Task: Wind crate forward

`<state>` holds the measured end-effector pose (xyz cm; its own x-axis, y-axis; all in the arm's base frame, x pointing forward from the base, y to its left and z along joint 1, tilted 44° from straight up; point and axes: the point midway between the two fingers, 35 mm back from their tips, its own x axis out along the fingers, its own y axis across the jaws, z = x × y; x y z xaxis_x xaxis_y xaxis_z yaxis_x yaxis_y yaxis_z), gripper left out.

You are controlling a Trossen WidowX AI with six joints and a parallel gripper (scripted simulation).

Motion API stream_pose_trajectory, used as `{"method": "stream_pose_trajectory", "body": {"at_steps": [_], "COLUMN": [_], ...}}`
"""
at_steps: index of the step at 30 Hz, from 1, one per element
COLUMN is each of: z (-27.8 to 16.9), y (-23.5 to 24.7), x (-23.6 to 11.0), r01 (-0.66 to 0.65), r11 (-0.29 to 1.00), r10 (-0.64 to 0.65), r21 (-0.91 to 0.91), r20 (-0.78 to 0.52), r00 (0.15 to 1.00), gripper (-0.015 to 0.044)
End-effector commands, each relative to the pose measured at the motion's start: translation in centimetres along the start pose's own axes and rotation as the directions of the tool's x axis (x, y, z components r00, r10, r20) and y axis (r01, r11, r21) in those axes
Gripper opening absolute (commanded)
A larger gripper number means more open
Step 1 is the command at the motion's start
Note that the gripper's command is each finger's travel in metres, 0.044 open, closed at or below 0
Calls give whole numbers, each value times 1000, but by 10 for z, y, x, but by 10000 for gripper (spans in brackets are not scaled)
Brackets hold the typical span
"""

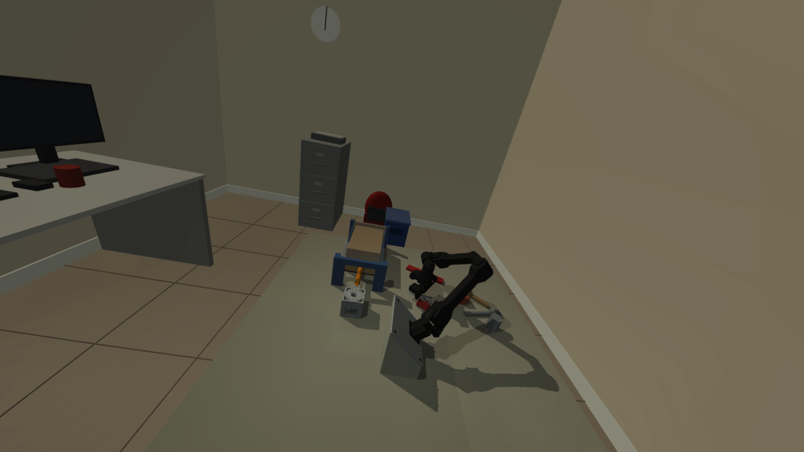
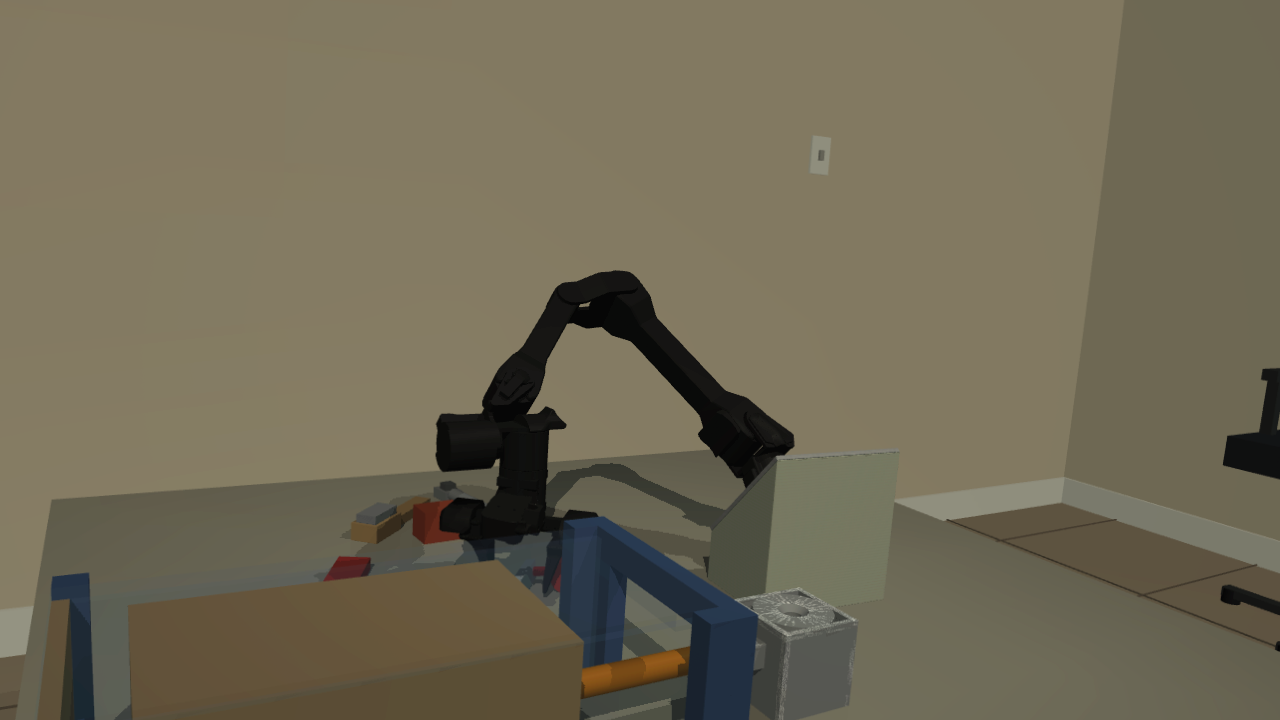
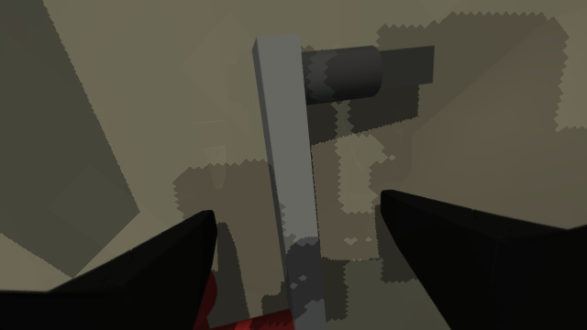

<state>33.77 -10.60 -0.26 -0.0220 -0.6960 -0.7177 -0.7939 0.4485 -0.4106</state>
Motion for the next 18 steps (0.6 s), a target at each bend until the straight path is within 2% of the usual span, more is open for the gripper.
{"method": "stream_pose_trajectory", "body": {"at_steps": [1,18], "z": [0,0], "y": [0,0], "x": [0,0], "r01": [0,0], "r11": [1000,1000], "r10": [0,0], "r21": [2,2], "r20": [0,0], "r00": [1000,1000], "gripper": [300,187]}}
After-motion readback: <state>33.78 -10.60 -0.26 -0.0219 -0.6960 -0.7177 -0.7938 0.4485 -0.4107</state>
